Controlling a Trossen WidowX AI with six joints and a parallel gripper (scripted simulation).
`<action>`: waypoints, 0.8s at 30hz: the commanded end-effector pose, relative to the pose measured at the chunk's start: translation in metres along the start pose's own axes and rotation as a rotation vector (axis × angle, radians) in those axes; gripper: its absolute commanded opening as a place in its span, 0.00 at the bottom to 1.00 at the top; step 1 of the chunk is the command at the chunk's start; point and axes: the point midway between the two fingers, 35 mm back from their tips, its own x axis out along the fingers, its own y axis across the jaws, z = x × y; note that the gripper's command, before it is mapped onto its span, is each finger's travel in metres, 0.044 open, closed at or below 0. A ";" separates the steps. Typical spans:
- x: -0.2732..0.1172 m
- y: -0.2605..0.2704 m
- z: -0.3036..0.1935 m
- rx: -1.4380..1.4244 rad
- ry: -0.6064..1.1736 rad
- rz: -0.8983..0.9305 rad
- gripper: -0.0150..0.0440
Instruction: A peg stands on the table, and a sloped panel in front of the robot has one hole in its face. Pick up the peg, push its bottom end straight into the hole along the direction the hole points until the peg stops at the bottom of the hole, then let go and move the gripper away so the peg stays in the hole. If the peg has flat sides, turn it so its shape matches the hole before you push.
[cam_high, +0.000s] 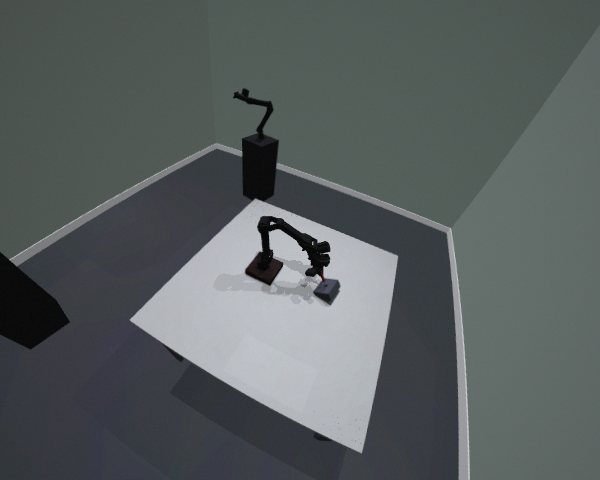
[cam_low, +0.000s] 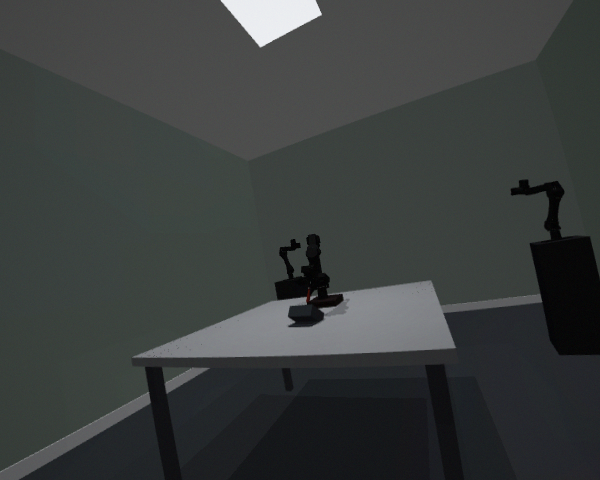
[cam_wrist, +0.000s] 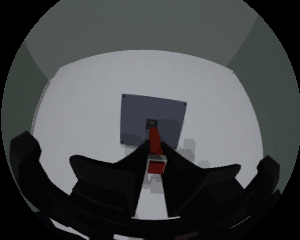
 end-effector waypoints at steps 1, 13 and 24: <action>0.006 0.002 -0.002 -0.005 0.002 0.004 0.25; 0.014 0.001 -0.001 -0.004 0.000 0.004 0.25; 0.029 0.002 -0.002 -0.005 -0.001 0.004 0.25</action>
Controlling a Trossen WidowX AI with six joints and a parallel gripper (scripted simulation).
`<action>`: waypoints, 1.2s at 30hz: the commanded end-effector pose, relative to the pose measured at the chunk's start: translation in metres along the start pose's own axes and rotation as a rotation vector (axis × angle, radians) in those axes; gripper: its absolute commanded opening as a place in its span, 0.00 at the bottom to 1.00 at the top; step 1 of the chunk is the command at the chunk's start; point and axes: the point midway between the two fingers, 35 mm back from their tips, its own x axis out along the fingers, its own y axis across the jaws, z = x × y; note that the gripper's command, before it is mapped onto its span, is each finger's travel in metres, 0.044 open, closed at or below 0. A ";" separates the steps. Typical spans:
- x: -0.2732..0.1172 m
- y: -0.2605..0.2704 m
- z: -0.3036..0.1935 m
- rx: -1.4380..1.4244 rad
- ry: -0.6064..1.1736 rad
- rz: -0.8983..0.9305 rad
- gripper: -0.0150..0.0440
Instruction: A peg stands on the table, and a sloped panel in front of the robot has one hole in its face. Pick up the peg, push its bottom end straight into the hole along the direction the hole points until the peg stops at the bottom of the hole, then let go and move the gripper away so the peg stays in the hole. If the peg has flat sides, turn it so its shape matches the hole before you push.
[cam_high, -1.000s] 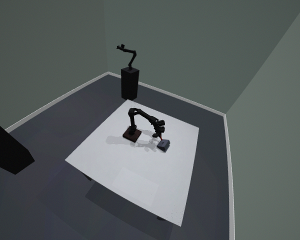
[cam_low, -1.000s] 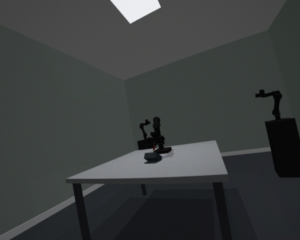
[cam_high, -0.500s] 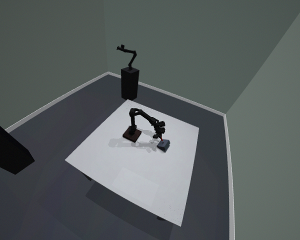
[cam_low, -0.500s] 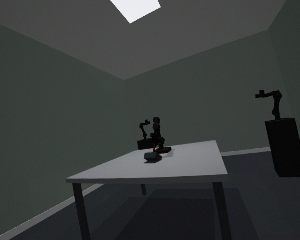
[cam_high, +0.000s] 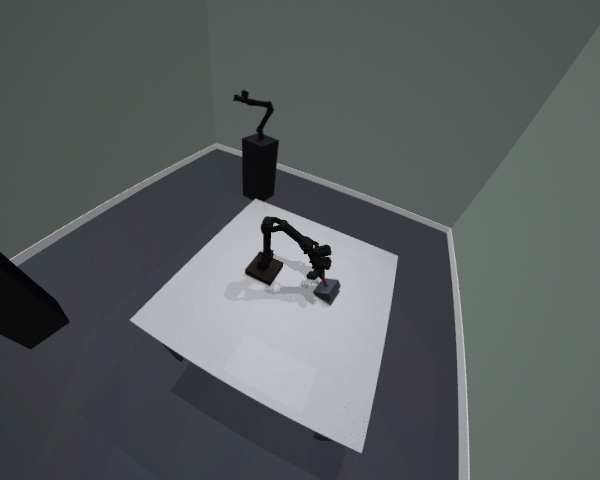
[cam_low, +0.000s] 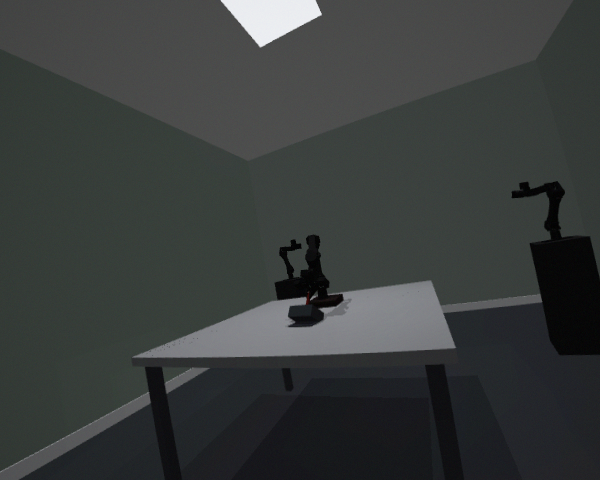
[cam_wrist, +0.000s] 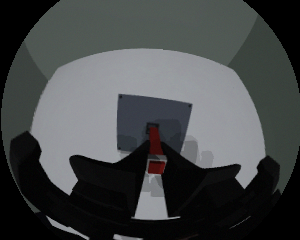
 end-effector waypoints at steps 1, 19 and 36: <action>0.007 0.001 -0.002 -0.006 0.006 0.002 0.25; 0.006 0.001 -0.001 0.000 0.000 0.000 0.25; 0.011 0.001 -0.002 0.000 0.000 0.000 0.25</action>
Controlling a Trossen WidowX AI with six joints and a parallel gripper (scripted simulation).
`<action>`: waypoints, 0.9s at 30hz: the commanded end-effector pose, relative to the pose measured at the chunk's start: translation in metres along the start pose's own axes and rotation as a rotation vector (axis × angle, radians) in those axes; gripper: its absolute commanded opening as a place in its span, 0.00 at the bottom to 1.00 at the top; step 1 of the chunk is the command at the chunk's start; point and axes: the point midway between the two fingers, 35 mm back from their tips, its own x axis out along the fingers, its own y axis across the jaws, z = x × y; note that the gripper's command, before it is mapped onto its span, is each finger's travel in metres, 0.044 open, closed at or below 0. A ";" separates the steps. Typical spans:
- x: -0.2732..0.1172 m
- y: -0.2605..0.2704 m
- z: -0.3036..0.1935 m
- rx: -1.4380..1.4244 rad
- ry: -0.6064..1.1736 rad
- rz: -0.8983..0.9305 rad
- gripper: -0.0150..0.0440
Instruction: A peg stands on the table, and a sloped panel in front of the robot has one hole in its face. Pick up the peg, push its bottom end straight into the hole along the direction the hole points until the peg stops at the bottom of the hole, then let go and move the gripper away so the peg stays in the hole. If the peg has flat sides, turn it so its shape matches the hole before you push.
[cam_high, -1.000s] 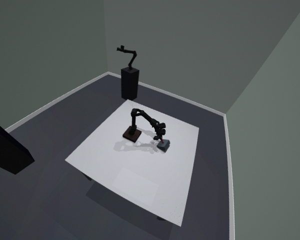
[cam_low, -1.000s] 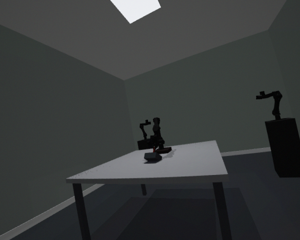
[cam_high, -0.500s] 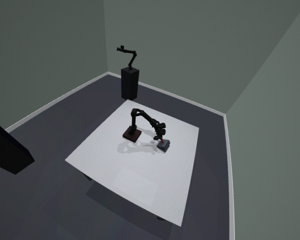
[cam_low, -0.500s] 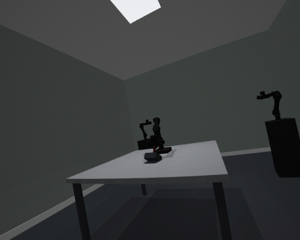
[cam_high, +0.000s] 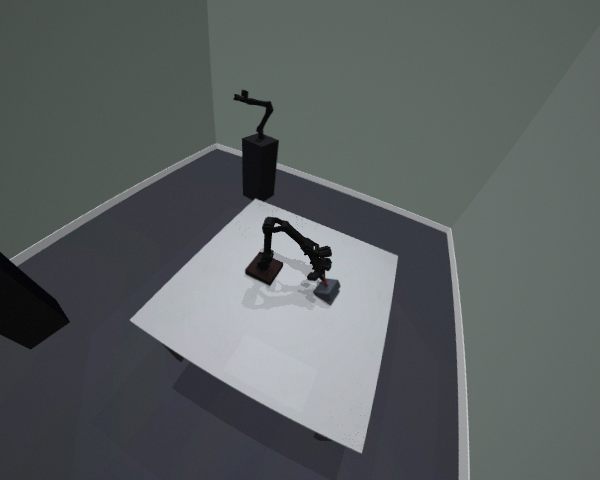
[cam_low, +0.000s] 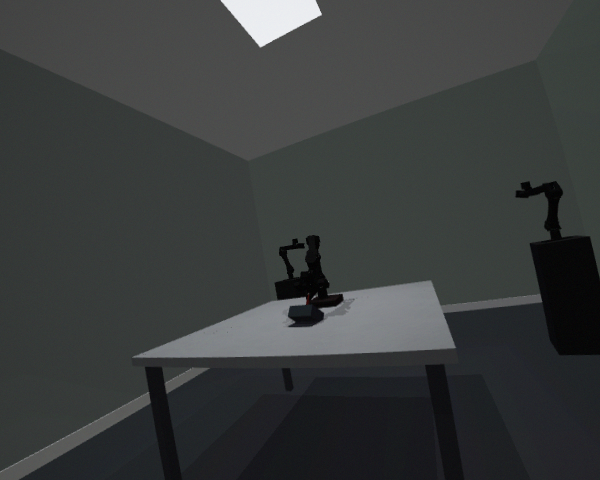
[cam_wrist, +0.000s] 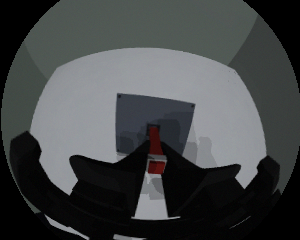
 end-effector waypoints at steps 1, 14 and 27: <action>0.002 0.000 -0.001 -0.001 0.002 0.000 0.25; 0.006 0.000 -0.001 -0.001 0.002 0.000 0.25; 0.009 0.001 -0.001 -0.001 0.001 0.000 0.25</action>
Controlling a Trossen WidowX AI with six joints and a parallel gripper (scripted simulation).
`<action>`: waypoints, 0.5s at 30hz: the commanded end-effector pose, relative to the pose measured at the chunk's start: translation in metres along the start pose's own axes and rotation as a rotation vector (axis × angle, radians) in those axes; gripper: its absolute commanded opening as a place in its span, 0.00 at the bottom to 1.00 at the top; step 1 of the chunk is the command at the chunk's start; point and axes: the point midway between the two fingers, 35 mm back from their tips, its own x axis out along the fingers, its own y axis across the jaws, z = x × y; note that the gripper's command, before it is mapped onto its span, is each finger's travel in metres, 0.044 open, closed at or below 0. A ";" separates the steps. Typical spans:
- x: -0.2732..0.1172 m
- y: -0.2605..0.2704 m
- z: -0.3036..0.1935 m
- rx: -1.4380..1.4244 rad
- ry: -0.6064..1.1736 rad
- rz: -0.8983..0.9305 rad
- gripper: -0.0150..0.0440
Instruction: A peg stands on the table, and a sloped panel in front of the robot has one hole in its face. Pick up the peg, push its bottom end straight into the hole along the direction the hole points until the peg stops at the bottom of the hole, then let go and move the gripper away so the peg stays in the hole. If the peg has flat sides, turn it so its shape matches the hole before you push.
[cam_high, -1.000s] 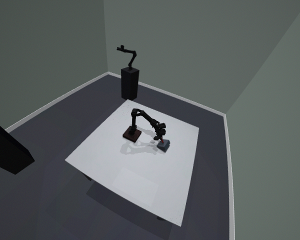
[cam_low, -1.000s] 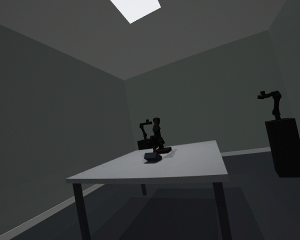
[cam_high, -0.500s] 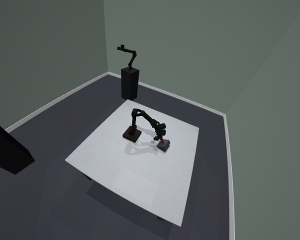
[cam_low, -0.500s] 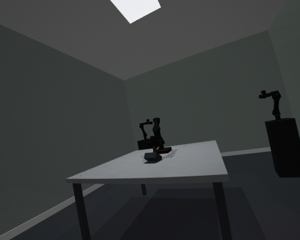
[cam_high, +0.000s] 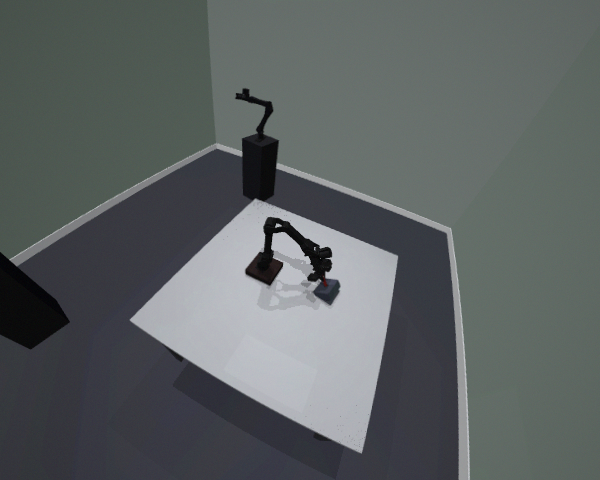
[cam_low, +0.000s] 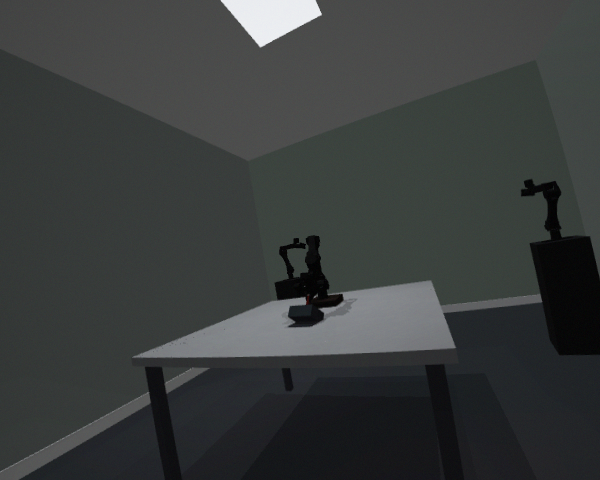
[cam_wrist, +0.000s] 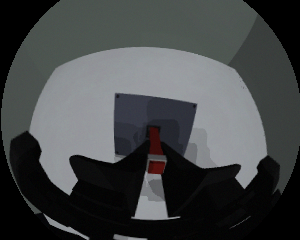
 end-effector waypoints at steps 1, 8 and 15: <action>0.002 0.001 -0.001 -0.005 0.002 0.002 0.25; 0.005 0.001 0.000 -0.005 0.002 0.002 0.25; 0.007 0.001 0.001 -0.005 0.002 0.002 0.25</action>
